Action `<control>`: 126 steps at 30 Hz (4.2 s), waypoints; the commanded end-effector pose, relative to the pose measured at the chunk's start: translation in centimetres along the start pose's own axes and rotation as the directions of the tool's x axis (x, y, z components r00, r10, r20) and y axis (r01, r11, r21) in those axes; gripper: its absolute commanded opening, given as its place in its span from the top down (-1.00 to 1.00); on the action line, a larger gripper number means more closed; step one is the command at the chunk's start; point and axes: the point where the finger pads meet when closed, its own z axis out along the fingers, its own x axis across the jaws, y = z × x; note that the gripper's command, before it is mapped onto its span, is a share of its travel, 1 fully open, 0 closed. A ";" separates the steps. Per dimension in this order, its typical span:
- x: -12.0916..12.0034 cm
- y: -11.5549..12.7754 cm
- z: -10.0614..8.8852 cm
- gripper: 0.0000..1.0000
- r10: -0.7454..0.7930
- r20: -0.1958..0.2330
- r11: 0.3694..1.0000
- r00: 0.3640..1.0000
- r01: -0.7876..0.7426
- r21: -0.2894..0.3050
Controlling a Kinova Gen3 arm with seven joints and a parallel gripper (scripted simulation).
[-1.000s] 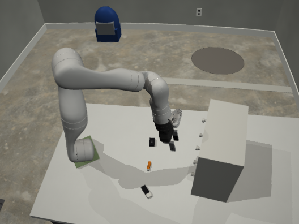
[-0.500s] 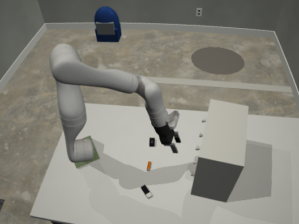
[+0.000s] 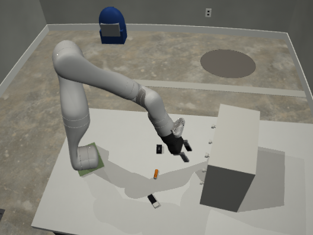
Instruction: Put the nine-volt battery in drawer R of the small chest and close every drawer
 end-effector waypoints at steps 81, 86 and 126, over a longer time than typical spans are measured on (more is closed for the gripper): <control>0.6 -0.5 4.3 -1.00 -0.008 -0.023 0.954 1.000 0.015 0.298; 0.5 -0.6 4.4 -1.00 -0.009 -0.020 0.949 1.000 0.014 0.314; 0.5 -1.0 6.0 -1.00 -0.008 -0.020 0.906 1.000 0.016 0.422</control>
